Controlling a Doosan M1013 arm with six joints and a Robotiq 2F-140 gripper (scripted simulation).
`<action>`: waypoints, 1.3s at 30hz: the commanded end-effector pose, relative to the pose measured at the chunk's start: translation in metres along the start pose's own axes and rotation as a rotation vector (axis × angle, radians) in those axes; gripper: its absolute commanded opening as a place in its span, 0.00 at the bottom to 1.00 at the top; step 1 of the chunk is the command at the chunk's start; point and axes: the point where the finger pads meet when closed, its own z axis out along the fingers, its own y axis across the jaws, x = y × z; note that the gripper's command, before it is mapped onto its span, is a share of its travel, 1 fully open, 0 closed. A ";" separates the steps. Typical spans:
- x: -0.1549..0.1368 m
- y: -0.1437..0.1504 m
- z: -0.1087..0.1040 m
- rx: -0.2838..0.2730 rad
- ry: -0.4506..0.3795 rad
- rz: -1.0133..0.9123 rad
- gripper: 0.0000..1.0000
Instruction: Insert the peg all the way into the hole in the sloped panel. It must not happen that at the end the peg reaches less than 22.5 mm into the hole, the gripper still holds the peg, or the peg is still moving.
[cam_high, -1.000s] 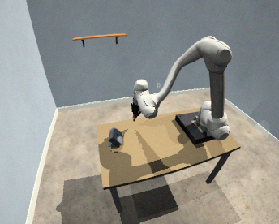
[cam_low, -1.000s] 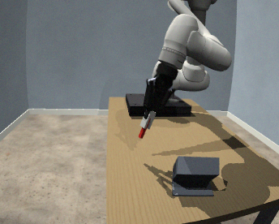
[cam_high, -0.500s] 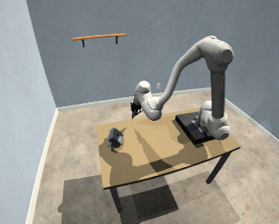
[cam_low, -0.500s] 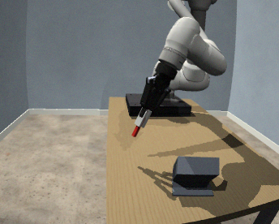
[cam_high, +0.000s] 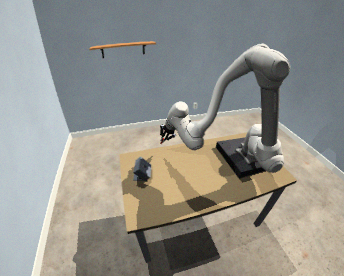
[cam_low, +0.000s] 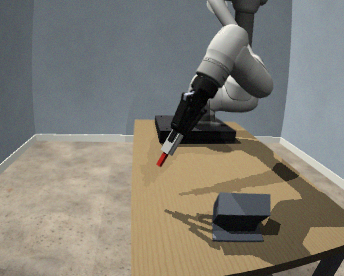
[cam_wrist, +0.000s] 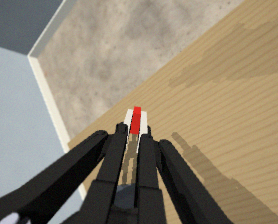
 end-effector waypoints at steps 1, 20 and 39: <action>0.000 -0.005 -0.001 0.026 0.001 -0.037 0.00; -0.004 -0.025 -0.007 0.154 0.000 -0.231 0.00; -0.017 -0.040 -0.017 0.273 -0.005 -0.433 0.00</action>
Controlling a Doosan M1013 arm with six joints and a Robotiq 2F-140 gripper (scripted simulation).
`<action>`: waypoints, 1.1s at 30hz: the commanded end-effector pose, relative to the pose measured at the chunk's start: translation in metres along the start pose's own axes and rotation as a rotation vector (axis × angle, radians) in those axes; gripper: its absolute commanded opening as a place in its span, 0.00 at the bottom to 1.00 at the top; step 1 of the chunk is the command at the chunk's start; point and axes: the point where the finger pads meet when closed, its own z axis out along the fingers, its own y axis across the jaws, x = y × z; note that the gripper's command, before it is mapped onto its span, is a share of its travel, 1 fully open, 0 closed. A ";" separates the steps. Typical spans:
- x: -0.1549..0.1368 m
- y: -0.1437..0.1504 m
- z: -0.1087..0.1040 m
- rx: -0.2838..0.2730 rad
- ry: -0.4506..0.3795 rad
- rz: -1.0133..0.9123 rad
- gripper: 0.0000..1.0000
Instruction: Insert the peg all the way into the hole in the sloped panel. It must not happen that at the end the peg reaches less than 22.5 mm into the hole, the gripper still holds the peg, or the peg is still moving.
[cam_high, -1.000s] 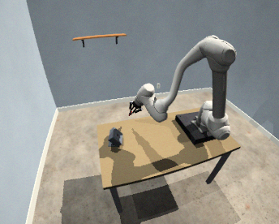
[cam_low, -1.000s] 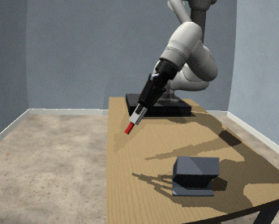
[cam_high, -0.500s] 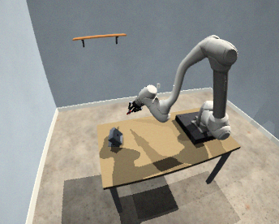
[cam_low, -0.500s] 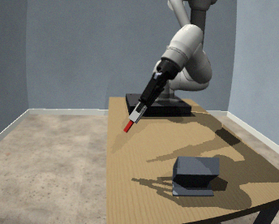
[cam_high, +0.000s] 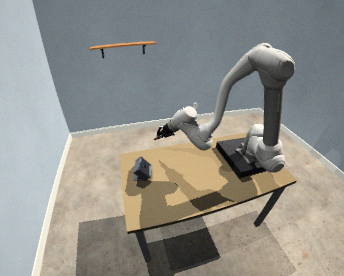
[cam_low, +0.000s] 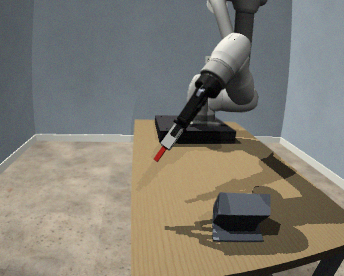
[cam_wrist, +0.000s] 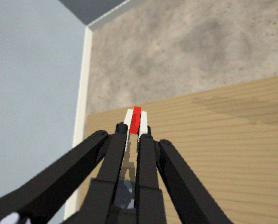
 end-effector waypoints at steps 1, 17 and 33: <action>-0.002 -0.004 -0.002 0.023 -0.002 -0.041 0.00; -0.014 -0.018 -0.009 0.116 -0.014 -0.211 0.00; -0.032 -0.028 -0.020 0.204 -0.030 -0.385 0.00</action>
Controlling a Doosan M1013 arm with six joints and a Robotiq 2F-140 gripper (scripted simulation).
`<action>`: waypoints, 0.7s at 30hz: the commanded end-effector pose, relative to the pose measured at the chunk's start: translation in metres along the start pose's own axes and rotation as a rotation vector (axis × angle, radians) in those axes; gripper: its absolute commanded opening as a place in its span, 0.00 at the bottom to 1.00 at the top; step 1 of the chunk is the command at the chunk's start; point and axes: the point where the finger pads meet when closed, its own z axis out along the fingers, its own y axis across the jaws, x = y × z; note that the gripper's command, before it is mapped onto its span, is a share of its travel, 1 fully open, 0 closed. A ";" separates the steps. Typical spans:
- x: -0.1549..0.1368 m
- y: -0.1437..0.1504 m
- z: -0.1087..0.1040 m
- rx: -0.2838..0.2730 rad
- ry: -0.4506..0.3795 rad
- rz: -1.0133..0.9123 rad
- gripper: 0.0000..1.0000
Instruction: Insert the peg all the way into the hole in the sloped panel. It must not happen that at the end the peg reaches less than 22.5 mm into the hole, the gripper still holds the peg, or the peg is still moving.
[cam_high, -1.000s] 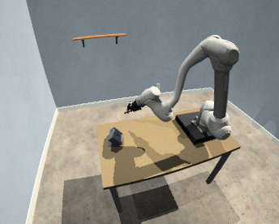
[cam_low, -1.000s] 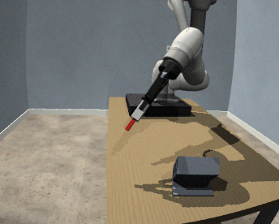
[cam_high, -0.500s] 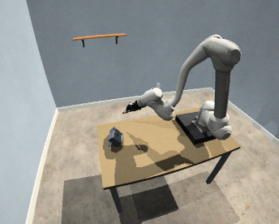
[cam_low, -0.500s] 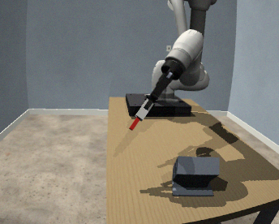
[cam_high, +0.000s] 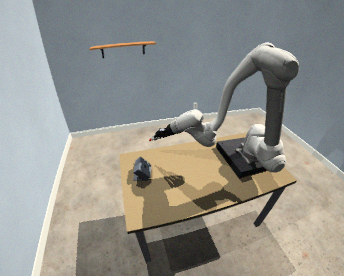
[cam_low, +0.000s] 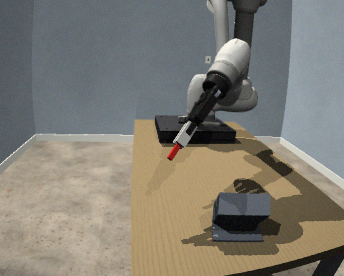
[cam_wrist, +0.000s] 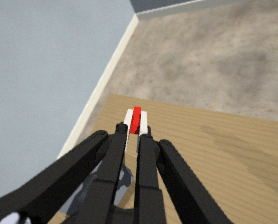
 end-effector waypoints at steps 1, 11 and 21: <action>-0.004 -0.004 -0.002 0.021 -0.005 -0.043 0.00; -0.014 -0.012 -0.007 0.069 -0.016 -0.143 0.00; -0.029 -0.021 -0.015 0.128 -0.033 -0.270 0.00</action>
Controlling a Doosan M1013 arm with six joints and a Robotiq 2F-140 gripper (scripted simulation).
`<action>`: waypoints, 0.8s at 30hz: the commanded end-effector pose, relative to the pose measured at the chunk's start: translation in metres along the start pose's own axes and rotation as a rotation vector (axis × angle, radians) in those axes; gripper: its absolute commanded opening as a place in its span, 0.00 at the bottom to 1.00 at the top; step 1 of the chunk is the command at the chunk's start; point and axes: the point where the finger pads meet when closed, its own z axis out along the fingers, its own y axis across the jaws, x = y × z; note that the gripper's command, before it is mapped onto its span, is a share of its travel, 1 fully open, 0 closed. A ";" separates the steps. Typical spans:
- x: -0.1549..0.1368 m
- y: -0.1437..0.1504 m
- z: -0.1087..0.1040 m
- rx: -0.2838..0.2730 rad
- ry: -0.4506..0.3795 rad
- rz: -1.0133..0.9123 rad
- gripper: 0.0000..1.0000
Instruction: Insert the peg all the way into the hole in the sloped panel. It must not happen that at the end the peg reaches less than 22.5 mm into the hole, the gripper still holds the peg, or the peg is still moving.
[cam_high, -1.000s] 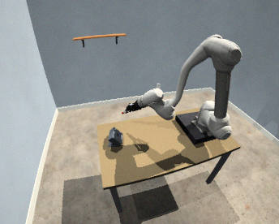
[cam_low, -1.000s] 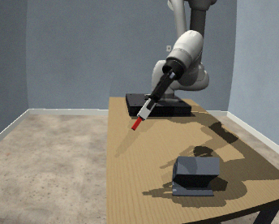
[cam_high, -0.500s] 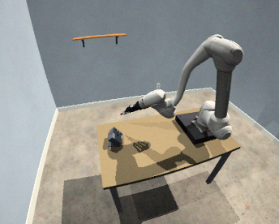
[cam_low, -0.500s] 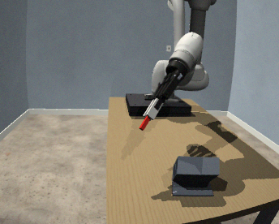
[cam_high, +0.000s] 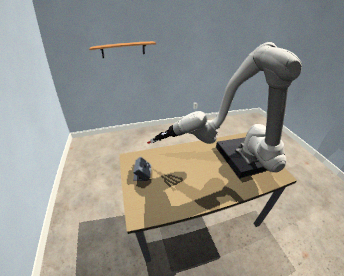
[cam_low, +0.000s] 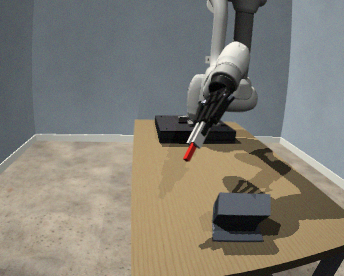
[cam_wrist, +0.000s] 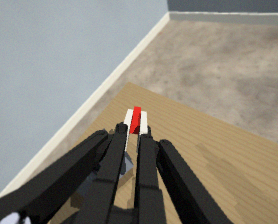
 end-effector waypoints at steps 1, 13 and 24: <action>-0.005 -0.004 -0.002 0.020 -0.006 -0.044 0.00; -0.021 -0.015 -0.010 0.076 -0.025 -0.172 0.00; -0.037 -0.023 -0.017 0.125 -0.044 -0.288 0.00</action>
